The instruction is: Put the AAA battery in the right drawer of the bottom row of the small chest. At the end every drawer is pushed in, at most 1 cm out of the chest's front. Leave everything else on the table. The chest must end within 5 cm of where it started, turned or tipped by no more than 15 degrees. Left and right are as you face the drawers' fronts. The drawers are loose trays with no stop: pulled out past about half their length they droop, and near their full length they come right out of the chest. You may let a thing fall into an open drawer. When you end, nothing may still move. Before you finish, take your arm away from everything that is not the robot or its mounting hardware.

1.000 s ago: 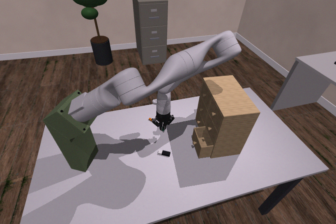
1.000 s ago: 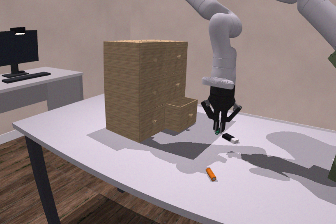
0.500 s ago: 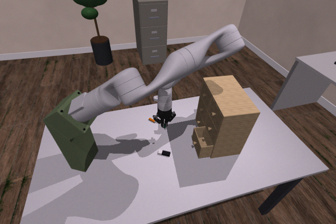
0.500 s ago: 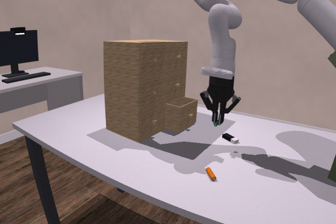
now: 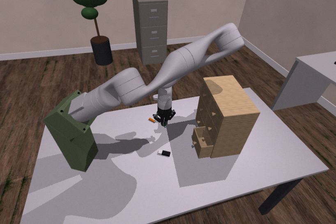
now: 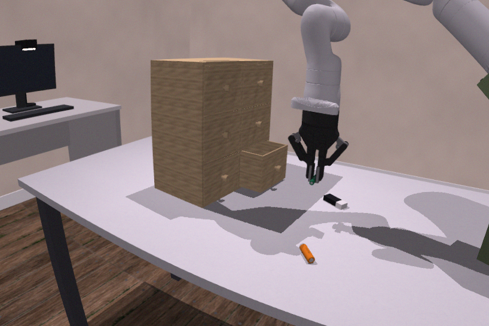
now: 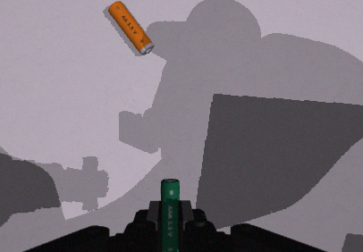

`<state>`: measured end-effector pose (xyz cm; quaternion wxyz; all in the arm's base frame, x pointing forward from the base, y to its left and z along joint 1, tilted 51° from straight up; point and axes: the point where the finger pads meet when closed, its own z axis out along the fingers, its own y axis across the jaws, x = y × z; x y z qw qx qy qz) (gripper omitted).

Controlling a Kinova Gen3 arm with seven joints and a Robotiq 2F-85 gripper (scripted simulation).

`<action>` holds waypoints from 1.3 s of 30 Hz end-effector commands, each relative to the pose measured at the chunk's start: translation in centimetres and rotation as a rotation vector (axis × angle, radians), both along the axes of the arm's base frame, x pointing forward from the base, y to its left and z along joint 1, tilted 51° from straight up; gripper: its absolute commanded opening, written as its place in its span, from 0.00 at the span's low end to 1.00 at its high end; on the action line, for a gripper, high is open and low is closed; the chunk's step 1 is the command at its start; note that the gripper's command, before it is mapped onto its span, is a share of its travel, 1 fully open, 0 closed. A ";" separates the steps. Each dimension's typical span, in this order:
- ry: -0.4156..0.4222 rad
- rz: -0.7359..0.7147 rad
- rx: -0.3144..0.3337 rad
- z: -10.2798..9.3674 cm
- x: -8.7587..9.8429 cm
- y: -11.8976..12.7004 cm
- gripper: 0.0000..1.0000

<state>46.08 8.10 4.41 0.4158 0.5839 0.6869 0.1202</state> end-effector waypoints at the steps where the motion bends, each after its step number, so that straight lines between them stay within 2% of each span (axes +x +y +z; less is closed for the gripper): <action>1: 0.004 0.016 -0.013 0.0 0.1 0.4 0.05; 7: 0.021 0.048 -0.054 -0.1 0.4 0.8 0.05; 19: 0.102 0.198 -0.244 -0.4 1.4 2.8 0.05; 21: 0.102 0.198 -0.244 -0.4 1.4 2.8 0.05; 36: 0.245 0.463 -0.557 -0.9 3.0 6.8 0.05; 38: 0.245 0.463 -0.557 -0.9 3.0 6.8 0.05; 39: 0.255 0.482 -0.578 -1.0 3.1 7.1 0.05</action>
